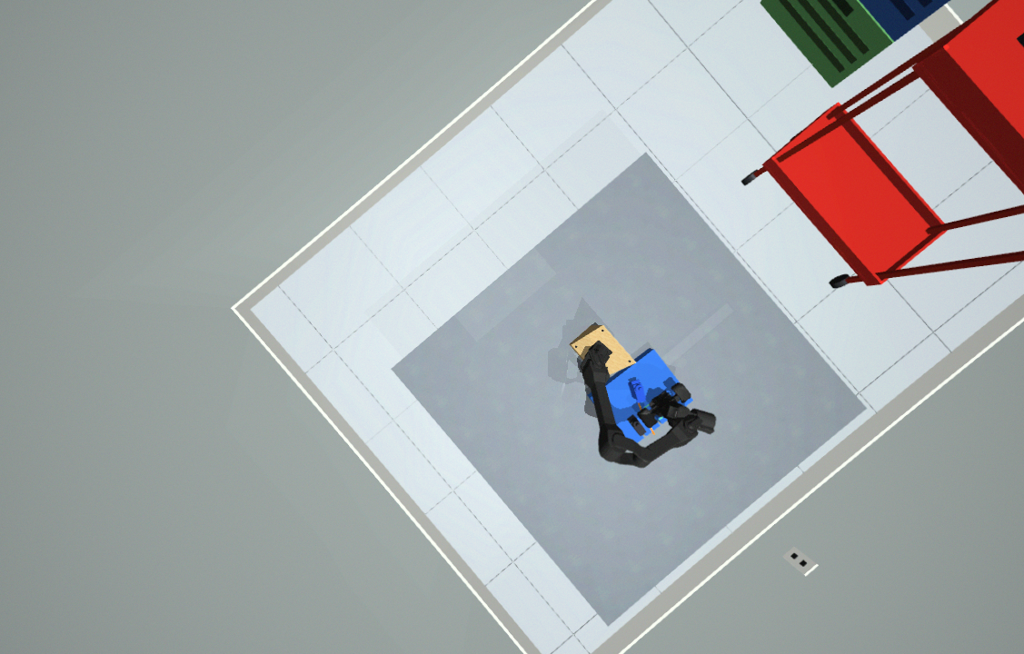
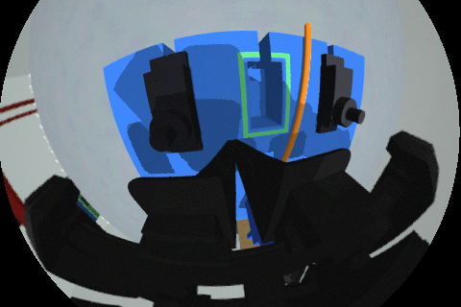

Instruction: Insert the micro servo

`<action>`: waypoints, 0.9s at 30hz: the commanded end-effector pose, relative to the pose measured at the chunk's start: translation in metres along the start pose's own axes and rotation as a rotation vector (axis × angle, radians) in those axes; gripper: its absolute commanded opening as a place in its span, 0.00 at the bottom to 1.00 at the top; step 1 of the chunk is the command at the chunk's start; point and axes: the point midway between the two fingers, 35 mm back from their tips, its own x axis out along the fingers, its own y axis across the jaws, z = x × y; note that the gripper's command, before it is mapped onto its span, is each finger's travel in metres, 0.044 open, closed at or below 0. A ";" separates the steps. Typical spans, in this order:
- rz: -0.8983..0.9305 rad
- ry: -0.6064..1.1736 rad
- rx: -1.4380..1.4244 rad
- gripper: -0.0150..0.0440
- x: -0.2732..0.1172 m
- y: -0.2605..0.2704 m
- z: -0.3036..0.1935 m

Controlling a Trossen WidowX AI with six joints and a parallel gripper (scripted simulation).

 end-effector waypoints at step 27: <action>-0.002 -0.004 -0.002 0.25 -0.001 -0.050 0.003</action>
